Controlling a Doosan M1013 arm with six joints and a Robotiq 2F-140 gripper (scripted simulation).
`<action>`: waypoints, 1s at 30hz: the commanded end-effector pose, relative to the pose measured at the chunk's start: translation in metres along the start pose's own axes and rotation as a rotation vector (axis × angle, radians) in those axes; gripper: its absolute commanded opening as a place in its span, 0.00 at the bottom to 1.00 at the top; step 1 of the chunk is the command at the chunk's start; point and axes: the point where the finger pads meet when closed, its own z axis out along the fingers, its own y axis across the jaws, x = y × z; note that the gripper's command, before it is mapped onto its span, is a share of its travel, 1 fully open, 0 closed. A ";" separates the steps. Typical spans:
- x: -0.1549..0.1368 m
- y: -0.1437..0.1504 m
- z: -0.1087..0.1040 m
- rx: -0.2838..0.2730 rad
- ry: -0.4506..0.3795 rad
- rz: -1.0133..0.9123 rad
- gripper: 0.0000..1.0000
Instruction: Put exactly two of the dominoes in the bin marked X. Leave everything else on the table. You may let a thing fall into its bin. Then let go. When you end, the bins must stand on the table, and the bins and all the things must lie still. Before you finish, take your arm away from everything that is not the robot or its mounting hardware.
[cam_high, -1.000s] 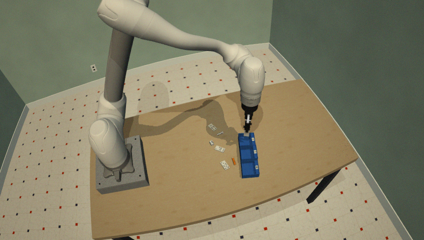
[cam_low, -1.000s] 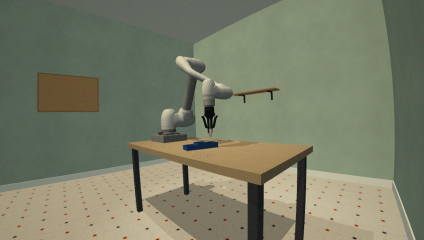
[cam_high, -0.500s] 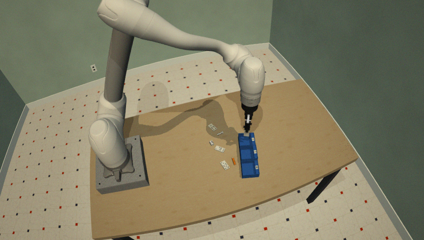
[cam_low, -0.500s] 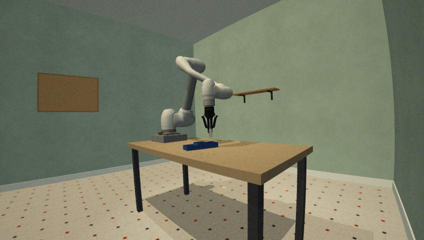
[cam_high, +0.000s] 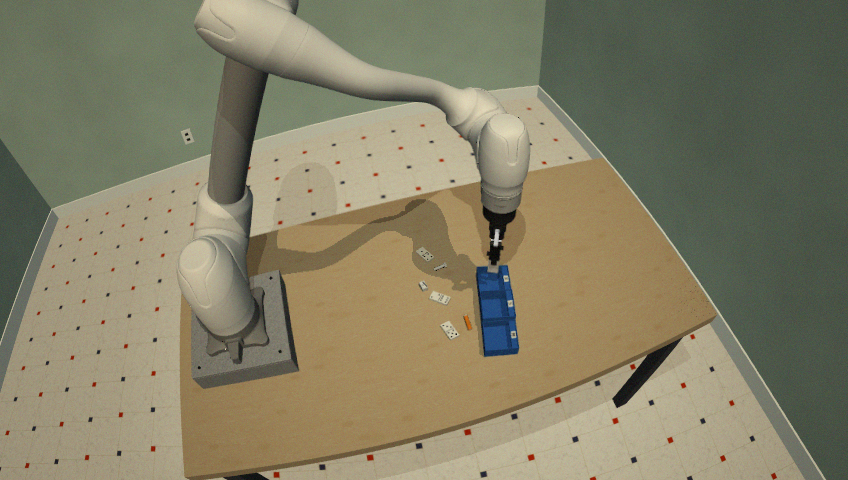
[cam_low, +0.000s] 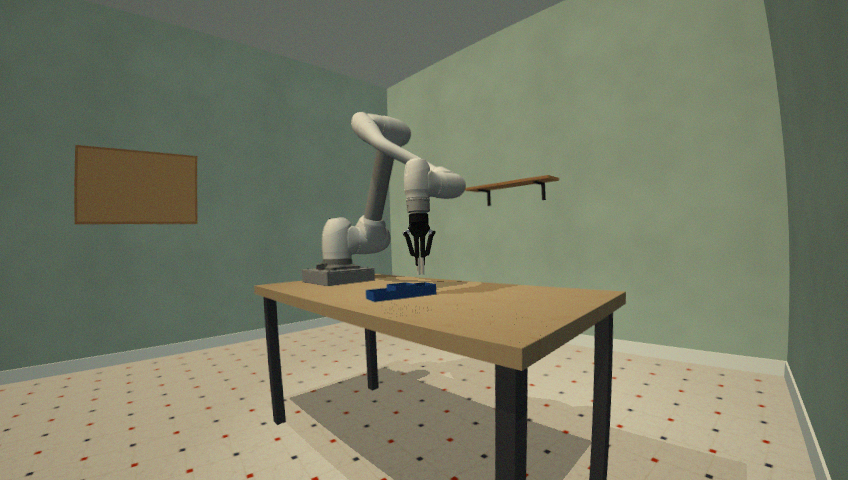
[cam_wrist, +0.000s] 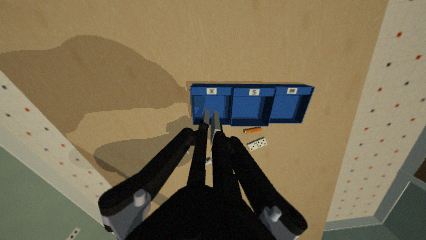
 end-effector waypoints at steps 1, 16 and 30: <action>0.002 -0.002 0.000 -0.001 -0.003 0.002 0.05; 0.002 -0.002 0.000 -0.001 -0.003 0.002 0.05; 0.002 -0.002 0.013 -0.001 -0.003 0.002 0.05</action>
